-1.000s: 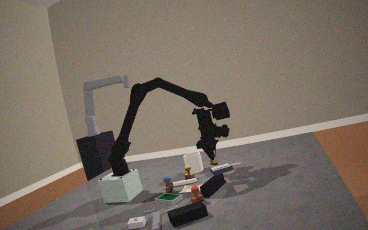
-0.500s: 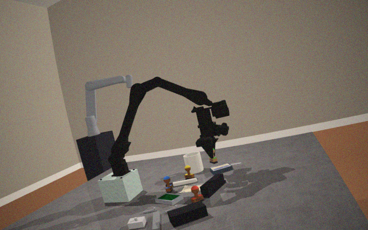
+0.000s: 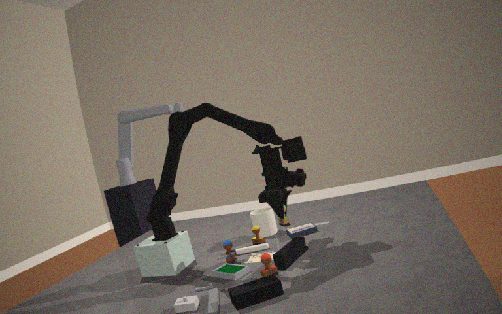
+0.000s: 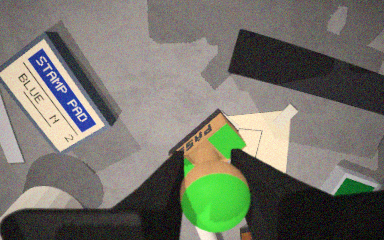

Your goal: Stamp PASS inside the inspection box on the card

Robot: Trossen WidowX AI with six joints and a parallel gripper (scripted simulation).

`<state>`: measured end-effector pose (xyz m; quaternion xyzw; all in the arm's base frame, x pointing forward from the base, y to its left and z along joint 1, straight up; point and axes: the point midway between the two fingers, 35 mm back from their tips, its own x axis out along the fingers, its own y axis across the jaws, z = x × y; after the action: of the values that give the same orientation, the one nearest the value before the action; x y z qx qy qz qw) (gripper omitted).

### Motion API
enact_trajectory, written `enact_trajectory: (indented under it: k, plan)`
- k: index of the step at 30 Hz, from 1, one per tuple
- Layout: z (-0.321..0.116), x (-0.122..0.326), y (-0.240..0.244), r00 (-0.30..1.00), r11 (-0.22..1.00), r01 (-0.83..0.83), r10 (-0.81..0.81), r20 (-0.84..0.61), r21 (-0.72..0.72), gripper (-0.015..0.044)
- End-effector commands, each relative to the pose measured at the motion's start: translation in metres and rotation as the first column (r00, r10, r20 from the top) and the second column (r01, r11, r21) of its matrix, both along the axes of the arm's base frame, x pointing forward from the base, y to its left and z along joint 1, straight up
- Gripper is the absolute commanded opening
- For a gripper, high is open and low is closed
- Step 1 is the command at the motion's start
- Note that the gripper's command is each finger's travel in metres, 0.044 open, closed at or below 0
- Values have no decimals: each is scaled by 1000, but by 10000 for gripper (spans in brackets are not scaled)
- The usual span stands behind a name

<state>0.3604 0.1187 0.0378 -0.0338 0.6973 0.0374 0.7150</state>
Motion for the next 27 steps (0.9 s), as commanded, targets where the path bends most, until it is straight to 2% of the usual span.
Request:
enact_trajectory:
  k: [1,15,27]
  plan:
    - [4,-6,-29,1000,1000,-1,1,8,0,0]
    - [3,-46,-117,1000,1000,-1,1,5,-7,0]
    - [-4,-98,-173,1000,1000,-1,1,2,-11,0]
